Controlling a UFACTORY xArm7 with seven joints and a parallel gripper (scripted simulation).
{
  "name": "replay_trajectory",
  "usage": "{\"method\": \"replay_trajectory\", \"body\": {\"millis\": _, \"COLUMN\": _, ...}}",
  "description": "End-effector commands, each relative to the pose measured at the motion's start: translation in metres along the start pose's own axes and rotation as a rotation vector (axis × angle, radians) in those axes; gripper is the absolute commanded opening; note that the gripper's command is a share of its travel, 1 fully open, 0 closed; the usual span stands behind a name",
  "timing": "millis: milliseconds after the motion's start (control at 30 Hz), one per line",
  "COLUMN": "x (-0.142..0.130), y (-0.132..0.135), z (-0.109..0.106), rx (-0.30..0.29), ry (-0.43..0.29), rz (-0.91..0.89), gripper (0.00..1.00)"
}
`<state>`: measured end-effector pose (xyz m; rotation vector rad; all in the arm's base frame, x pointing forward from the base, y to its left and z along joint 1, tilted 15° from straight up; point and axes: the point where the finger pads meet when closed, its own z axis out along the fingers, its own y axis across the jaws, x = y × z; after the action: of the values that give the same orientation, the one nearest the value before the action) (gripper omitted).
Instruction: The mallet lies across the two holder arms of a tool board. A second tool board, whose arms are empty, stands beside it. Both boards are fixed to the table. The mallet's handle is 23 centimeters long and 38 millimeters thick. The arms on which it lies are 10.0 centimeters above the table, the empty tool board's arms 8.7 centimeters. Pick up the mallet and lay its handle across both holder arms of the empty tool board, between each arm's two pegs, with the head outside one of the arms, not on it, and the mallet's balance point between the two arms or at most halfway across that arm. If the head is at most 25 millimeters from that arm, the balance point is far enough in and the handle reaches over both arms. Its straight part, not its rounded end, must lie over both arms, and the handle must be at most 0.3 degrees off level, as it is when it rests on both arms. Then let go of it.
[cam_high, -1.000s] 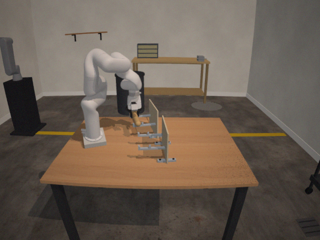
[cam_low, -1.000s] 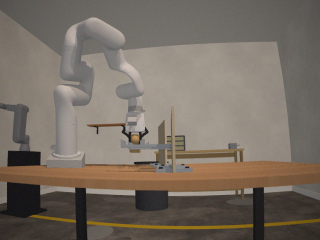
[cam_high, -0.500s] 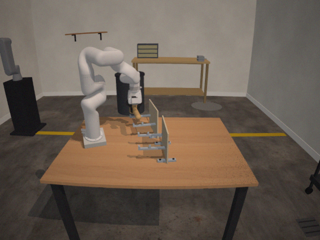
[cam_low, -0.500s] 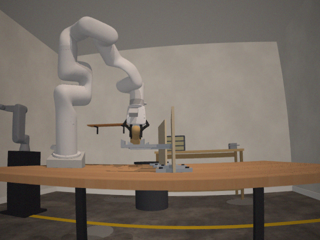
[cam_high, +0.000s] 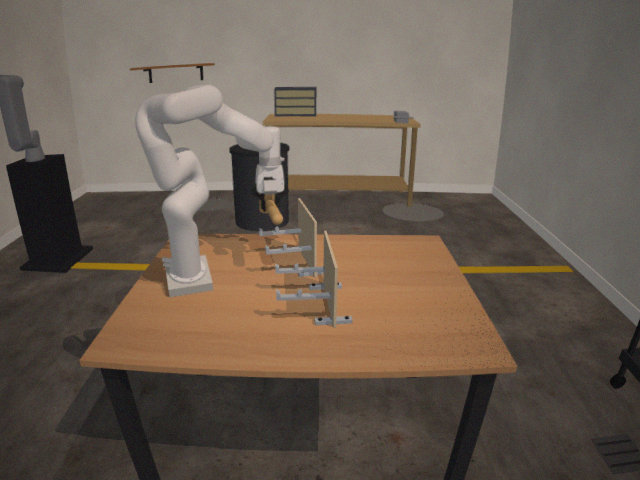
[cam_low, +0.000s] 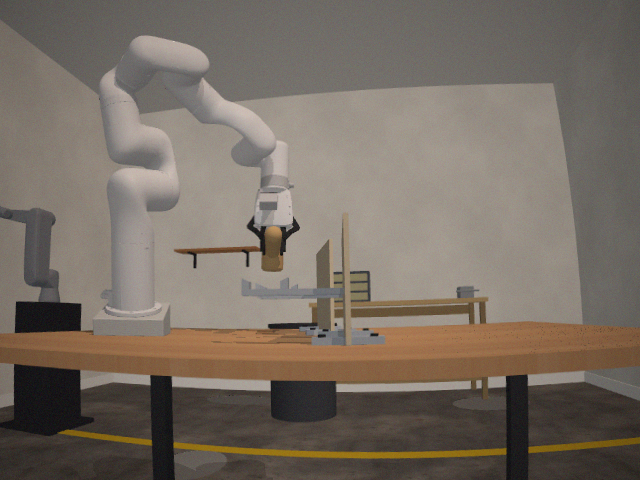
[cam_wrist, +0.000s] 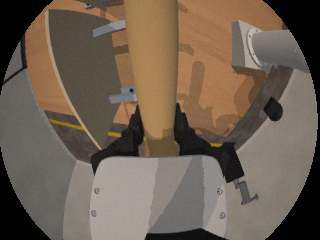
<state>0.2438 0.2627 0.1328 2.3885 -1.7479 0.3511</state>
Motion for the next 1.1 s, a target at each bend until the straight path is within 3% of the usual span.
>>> {"method": "replay_trajectory", "body": {"millis": 0, "x": 0.04, "y": -0.014, "z": 0.002, "rx": 0.023, "ry": -0.02, "rz": 0.004, "gripper": 0.0}}
{"method": "replay_trajectory", "body": {"millis": 367, "x": 0.125, "y": -0.032, "z": 0.007, "rx": 0.022, "ry": -0.008, "rz": 0.008, "gripper": 0.0}}
{"method": "replay_trajectory", "body": {"millis": 433, "x": 0.125, "y": -0.032, "z": 0.007, "rx": 0.022, "ry": -0.008, "rz": 0.008, "gripper": 0.0}}
{"method": "replay_trajectory", "body": {"millis": 467, "x": 0.149, "y": -0.033, "z": 0.009, "rx": 0.021, "ry": -0.007, "rz": 0.008, "gripper": 0.0}}
{"method": "replay_trajectory", "body": {"millis": 533, "x": 0.161, "y": -0.033, "z": 0.009, "rx": 0.021, "ry": -0.007, "rz": 0.008, "gripper": 0.0}}
{"method": "replay_trajectory", "body": {"millis": 933, "x": 0.253, "y": -0.019, "z": 0.015, "rx": 0.019, "ry": -0.018, "rz": 0.005, "gripper": 0.0}}
{"method": "replay_trajectory", "body": {"millis": 1000, "x": 0.253, "y": -0.019, "z": 0.015, "rx": 0.019, "ry": -0.018, "rz": 0.005, "gripper": 0.0}}
{"method": "replay_trajectory", "body": {"millis": 1067, "x": 0.281, "y": -0.009, "z": 0.018, "rx": 0.021, "ry": -0.027, "rz": 0.002, "gripper": 0.0}}
